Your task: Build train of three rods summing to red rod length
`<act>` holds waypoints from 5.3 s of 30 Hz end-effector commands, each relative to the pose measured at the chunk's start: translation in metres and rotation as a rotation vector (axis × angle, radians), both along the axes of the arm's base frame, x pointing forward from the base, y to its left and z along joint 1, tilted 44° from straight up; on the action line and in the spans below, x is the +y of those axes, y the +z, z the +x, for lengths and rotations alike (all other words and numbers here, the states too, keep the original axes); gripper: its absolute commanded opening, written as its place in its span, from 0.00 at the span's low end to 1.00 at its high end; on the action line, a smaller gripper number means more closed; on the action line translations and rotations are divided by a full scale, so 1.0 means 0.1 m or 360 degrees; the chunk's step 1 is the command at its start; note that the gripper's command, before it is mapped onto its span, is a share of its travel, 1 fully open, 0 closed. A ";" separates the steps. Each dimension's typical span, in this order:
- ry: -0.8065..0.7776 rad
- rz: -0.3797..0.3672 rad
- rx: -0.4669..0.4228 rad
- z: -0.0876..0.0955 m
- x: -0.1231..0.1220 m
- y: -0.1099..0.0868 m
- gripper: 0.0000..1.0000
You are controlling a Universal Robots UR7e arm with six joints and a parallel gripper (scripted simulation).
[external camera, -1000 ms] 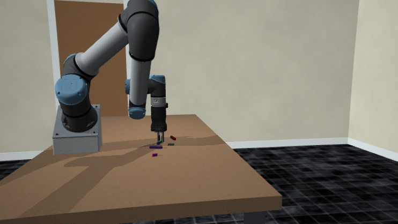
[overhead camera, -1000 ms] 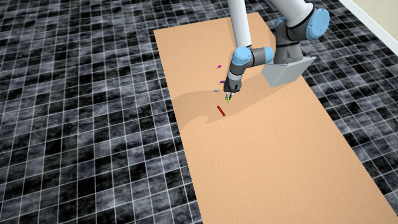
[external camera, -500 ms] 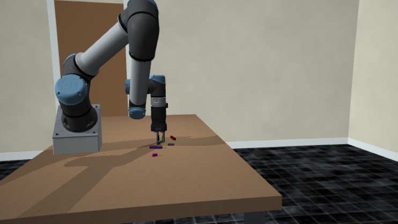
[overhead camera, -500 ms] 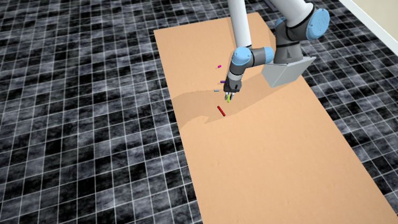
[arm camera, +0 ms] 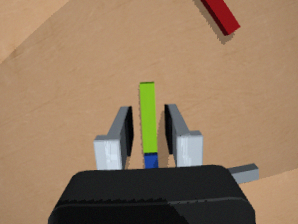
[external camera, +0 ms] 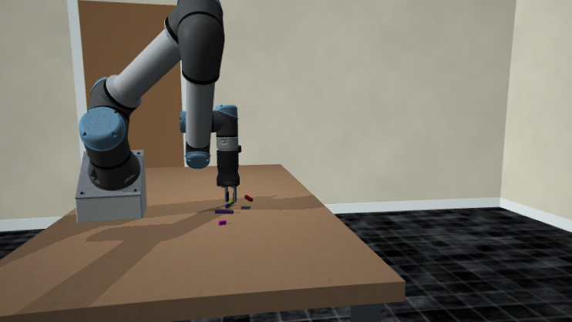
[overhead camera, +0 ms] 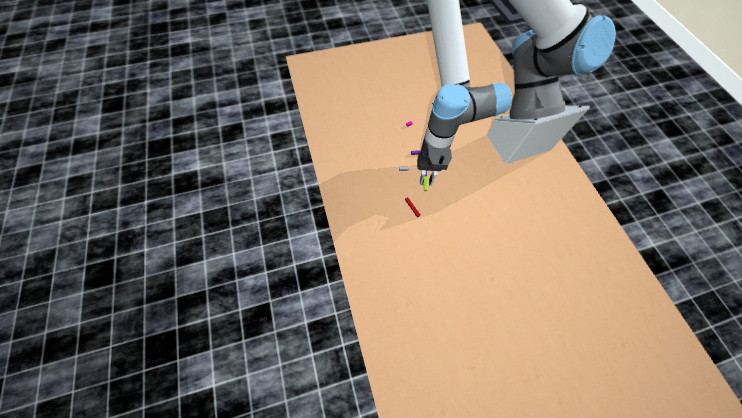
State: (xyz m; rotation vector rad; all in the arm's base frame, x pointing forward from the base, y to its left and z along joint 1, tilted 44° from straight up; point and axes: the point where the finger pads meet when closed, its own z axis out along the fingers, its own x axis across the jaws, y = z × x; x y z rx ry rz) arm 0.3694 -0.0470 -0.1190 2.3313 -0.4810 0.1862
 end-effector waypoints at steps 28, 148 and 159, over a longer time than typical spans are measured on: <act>0.0000 0.0000 -0.0002 0.01 0.56 0.58 0.54; 0.0000 0.0000 -0.0002 0.02 1.20 1.24 1.00; 0.0000 0.0000 -0.0002 0.02 1.20 1.24 1.00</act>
